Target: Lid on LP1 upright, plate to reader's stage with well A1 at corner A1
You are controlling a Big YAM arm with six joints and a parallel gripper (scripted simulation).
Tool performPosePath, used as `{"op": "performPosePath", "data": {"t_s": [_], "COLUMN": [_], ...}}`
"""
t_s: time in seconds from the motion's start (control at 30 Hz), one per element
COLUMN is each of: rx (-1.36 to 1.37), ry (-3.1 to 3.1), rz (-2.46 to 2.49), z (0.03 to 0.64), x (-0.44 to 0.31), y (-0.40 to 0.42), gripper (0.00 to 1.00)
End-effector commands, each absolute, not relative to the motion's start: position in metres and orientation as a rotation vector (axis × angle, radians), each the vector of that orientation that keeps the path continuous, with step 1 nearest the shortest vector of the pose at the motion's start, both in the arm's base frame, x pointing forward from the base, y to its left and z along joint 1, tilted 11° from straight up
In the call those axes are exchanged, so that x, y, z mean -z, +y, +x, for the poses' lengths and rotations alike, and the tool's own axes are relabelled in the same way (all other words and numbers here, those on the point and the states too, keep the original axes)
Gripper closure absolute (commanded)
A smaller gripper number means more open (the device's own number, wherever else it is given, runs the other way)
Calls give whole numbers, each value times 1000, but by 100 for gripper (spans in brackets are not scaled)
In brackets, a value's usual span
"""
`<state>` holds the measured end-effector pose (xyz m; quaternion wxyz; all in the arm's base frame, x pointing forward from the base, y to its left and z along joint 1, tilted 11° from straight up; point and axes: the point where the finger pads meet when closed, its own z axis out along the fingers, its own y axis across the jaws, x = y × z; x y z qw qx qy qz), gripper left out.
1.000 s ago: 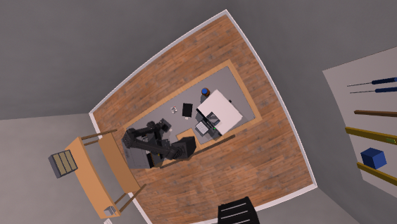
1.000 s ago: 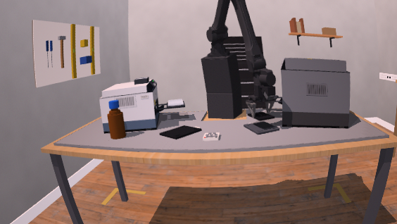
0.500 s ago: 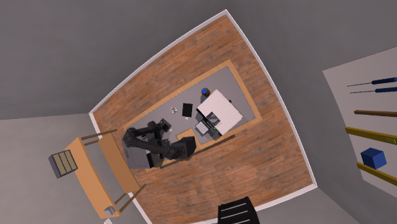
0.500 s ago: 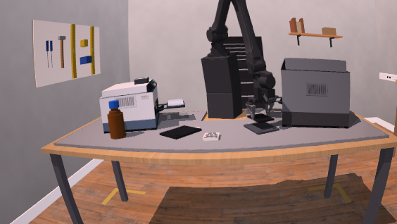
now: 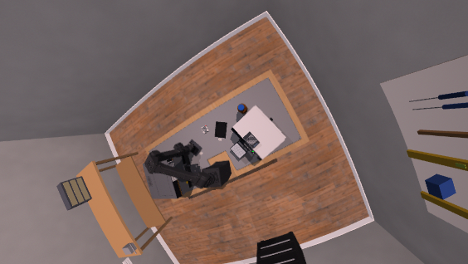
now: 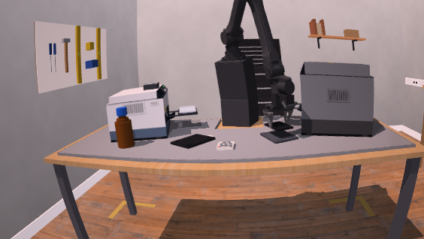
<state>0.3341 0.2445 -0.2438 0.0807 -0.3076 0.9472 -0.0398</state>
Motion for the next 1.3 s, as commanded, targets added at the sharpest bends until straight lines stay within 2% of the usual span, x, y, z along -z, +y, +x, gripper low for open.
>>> {"op": "performPosePath", "data": {"t_s": [0.0, 0.4, 0.73, 1.27], "rx": [117, 103, 133, 97], "ry": [2820, 2807, 2845, 2792], "rz": [-955, -907, -961, -948], "z": [329, 349, 326, 340], "x": [248, 252, 262, 251], "y": [247, 248, 242, 257], "gripper": [15, 15, 15, 15]}}
